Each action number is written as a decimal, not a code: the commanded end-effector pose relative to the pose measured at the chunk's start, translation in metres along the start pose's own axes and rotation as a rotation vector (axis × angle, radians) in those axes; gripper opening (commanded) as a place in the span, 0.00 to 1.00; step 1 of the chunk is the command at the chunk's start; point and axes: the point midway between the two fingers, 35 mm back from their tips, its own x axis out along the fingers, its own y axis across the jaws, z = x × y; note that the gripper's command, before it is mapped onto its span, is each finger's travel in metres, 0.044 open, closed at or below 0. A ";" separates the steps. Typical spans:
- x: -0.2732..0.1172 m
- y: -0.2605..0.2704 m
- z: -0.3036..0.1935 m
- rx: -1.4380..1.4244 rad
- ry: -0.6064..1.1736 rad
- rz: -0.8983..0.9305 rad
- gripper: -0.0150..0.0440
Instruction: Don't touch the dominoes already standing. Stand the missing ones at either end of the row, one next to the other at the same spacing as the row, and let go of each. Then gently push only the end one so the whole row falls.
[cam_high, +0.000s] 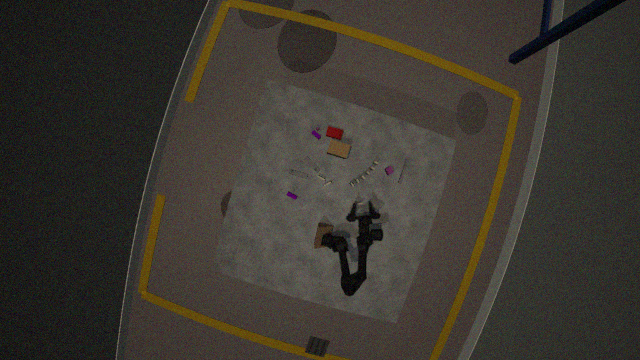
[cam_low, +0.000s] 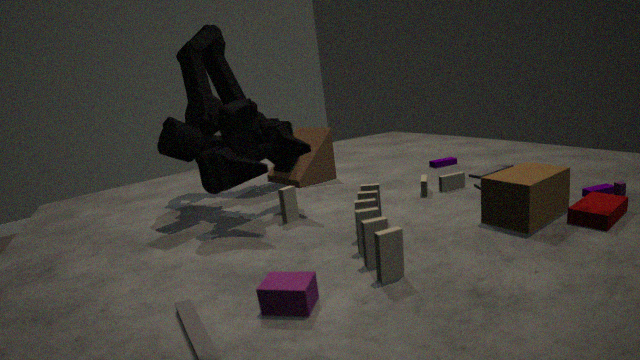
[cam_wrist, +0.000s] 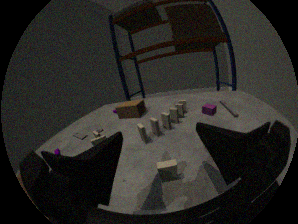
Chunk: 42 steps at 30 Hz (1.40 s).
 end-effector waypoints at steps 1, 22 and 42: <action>0.018 -0.005 0.004 0.154 0.102 0.059 1.00; 0.049 0.037 0.011 0.338 1.123 0.196 1.00; 0.018 0.006 0.043 -0.048 1.498 -0.107 1.00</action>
